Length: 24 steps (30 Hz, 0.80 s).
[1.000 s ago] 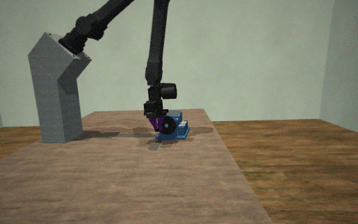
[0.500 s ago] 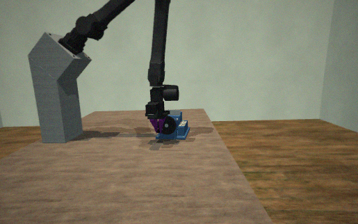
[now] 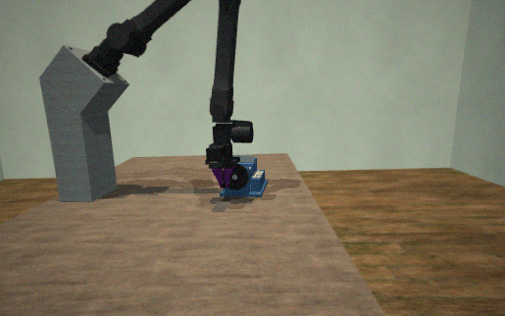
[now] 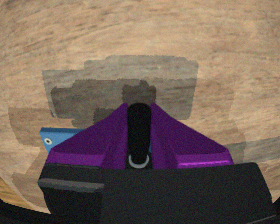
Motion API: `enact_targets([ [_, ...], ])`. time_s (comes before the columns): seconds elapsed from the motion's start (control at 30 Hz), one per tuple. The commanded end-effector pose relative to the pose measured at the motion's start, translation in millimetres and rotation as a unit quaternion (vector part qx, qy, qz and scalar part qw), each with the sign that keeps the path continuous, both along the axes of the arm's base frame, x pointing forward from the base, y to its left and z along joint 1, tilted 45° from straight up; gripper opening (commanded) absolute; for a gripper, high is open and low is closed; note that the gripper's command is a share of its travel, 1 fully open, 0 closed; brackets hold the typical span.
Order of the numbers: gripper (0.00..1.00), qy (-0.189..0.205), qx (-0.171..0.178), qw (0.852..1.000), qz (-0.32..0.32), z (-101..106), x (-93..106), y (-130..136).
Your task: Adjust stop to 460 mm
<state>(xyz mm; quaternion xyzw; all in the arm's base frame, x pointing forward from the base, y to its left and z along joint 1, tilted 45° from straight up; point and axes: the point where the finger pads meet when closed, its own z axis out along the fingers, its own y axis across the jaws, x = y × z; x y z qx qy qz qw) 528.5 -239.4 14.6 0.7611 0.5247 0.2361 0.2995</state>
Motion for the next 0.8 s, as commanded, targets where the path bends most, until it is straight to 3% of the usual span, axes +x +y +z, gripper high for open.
enact_targets([
  [0.0,0.06,0.000,0.002,1.000,0.000,4.1,1.5,3.8],
  [0.6,0.06,-0.003,0.000,1.000,0.000,7.8,0.7,3.8],
  [0.77,0.06,0.007,0.005,1.000,0.000,-5.0,3.5,4.1],
])
